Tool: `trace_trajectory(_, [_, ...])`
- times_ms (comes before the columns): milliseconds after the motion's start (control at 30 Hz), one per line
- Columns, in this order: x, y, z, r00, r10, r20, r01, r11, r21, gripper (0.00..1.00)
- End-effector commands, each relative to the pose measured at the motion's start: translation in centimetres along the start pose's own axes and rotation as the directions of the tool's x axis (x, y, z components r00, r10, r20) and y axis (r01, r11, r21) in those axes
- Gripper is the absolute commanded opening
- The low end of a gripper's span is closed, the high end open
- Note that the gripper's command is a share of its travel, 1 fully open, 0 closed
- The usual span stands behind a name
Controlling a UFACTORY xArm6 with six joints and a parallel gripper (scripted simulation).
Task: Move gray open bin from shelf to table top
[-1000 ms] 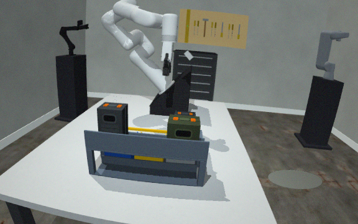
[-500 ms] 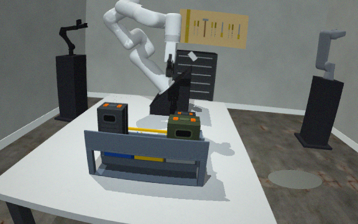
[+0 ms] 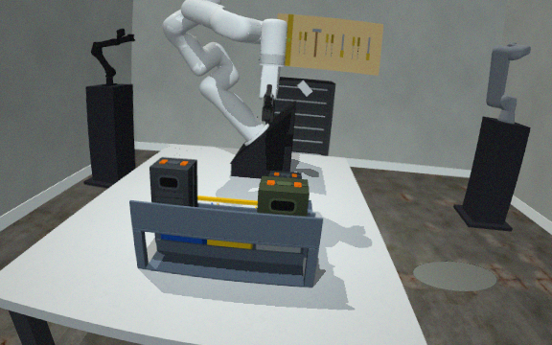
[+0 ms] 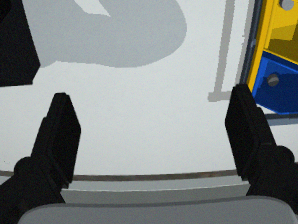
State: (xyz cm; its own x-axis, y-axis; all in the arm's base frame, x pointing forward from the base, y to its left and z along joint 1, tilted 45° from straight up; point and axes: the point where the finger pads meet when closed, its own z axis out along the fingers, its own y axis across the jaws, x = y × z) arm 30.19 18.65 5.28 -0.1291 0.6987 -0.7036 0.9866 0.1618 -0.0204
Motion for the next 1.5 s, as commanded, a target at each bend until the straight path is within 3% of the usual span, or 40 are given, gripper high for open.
trace_trajectory(0, [1.0,1.8,-0.1,1.0,0.001,-0.003,-0.001,1.0,-0.003,1.0])
trace_trajectory(100, [2.5,4.4,-0.2,1.0,0.001,-0.003,-0.001,1.0,-0.003,1.0])
trace_trajectory(500, [2.5,4.4,-0.2,1.0,0.001,-0.003,-0.001,1.0,-0.003,1.0])
trace_trajectory(667, [5.2,9.2,-0.2,1.0,0.001,-0.003,-0.001,1.0,-0.003,1.0])
trace_trajectory(1067, [5.2,9.2,-0.2,1.0,0.001,-0.003,-0.001,1.0,-0.003,1.0])
trace_trajectory(1233, [7.4,13.0,-0.2,1.0,0.001,-0.003,-0.001,1.0,-0.003,1.0])
trace_trajectory(1467, [7.4,13.0,-0.2,1.0,0.001,-0.003,-0.001,1.0,-0.003,1.0])
